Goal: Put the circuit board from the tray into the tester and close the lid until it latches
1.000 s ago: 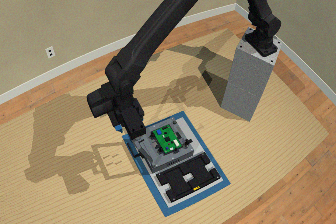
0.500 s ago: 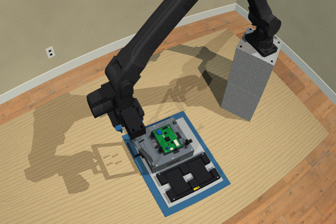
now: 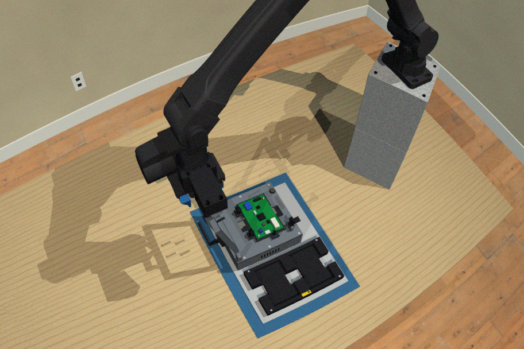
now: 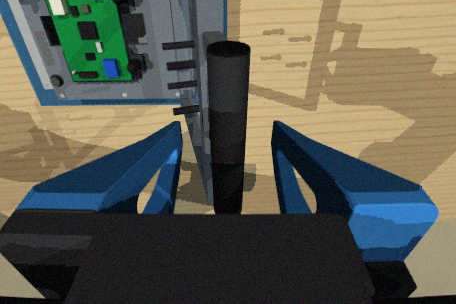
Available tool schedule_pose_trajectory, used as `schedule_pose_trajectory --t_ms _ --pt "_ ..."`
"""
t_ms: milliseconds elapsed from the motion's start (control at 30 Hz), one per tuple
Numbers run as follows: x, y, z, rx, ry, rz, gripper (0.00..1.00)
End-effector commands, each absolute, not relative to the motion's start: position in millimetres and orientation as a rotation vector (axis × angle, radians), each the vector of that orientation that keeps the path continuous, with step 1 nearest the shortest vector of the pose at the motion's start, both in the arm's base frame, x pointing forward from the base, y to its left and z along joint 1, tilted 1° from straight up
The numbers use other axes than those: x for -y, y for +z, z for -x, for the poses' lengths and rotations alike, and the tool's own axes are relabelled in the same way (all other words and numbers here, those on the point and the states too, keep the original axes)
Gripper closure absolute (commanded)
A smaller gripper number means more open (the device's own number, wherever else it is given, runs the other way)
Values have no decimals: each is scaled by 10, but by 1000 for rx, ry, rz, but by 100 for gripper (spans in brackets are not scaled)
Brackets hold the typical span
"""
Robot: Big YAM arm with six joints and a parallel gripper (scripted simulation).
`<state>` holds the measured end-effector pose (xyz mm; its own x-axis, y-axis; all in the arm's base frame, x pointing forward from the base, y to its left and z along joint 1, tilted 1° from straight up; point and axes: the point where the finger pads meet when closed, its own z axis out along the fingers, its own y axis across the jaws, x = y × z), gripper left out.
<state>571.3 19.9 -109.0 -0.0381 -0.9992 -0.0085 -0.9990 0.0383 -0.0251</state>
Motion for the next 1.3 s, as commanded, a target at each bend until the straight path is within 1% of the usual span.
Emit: schedule_pose_trajectory --t_ms 0,133,167,1267 --pt "-165 -1191 -5704 -2242 -11 2165 52" --pt "-165 -1191 -5704 -2242 -11 2165 52" --pt "-165 -1191 -5704 -2242 -11 2165 100" --pt "-165 -1191 -5698 -2248 -8 2161 100"
